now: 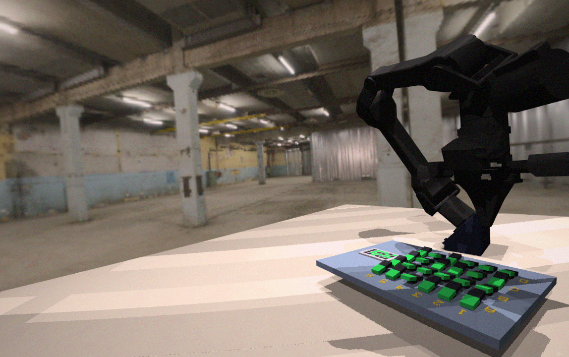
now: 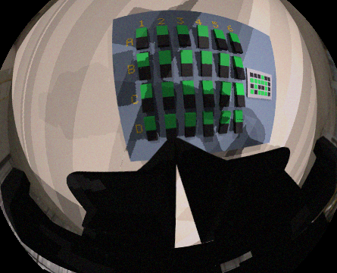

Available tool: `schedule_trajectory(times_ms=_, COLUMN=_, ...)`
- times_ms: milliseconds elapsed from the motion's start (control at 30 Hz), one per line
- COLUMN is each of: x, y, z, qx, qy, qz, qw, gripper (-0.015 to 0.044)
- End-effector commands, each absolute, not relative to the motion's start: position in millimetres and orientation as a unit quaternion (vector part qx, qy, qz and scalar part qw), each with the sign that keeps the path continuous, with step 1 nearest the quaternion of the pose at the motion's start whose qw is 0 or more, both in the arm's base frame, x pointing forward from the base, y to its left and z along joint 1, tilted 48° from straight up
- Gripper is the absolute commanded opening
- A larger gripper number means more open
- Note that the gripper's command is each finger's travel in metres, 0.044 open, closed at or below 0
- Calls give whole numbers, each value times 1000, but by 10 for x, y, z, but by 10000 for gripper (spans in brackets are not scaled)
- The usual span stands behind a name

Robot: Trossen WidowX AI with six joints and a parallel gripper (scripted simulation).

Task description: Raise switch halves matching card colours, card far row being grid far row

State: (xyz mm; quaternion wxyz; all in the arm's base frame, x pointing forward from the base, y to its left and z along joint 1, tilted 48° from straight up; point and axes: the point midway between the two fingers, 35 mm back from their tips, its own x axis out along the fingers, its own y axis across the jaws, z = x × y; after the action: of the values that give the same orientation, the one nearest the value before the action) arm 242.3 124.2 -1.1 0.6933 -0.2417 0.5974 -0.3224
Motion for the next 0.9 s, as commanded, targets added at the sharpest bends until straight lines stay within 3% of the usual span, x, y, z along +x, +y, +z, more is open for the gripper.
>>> schedule_trajectory(times_ms=0, x=2450, y=1071, z=-134, qx=-245, qy=602, qz=-323, qw=688, gripper=0)
schedule_trajectory(times_ms=867, x=2480, y=806, z=-365, qx=-244, qy=604, qz=-325, qw=686, gripper=0)
